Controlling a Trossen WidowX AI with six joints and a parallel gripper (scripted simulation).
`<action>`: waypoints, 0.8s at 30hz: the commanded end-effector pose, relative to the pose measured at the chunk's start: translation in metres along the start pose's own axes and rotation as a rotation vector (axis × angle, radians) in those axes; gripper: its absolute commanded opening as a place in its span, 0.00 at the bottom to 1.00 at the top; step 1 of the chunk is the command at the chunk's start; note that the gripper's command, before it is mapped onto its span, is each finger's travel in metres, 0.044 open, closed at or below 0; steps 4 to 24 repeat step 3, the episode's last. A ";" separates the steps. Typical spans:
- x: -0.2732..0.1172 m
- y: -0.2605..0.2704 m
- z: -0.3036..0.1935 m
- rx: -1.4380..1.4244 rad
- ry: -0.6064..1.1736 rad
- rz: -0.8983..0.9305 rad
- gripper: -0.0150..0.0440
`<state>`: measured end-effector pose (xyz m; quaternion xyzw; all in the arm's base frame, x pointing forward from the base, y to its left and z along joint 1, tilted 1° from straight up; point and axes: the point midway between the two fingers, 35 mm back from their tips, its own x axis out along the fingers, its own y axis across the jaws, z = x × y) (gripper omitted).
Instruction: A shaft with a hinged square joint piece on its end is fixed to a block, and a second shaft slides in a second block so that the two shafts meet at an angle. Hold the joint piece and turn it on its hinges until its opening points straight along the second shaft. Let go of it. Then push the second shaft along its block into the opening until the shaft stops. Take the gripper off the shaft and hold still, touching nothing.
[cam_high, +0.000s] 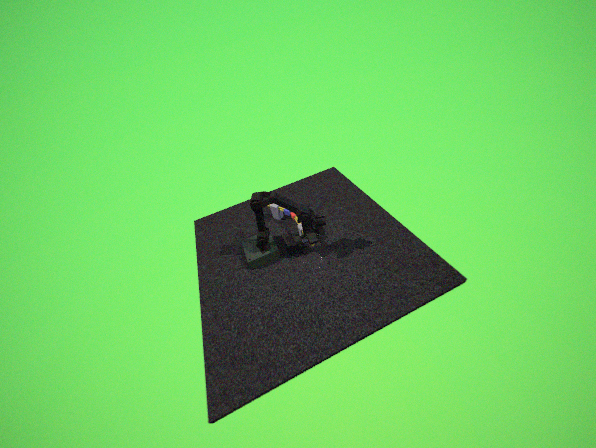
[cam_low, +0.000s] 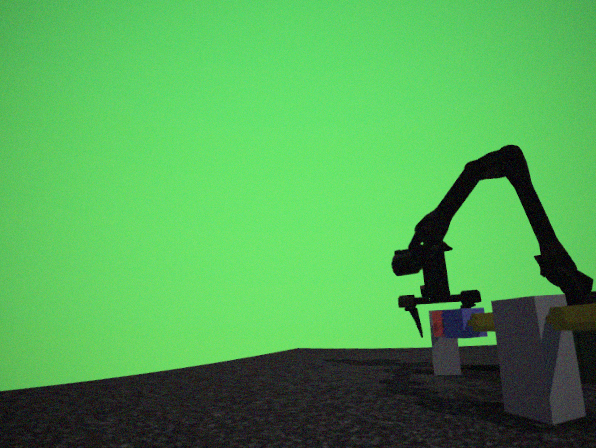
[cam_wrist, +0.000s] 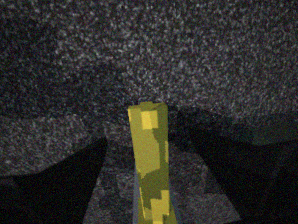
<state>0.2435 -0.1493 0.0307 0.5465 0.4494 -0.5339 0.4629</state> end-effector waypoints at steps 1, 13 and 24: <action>-0.019 0.001 0.001 -0.002 -0.002 0.004 1.00; -0.029 0.000 0.001 -0.002 -0.003 0.004 1.00; -0.029 0.000 0.001 -0.002 -0.003 0.004 1.00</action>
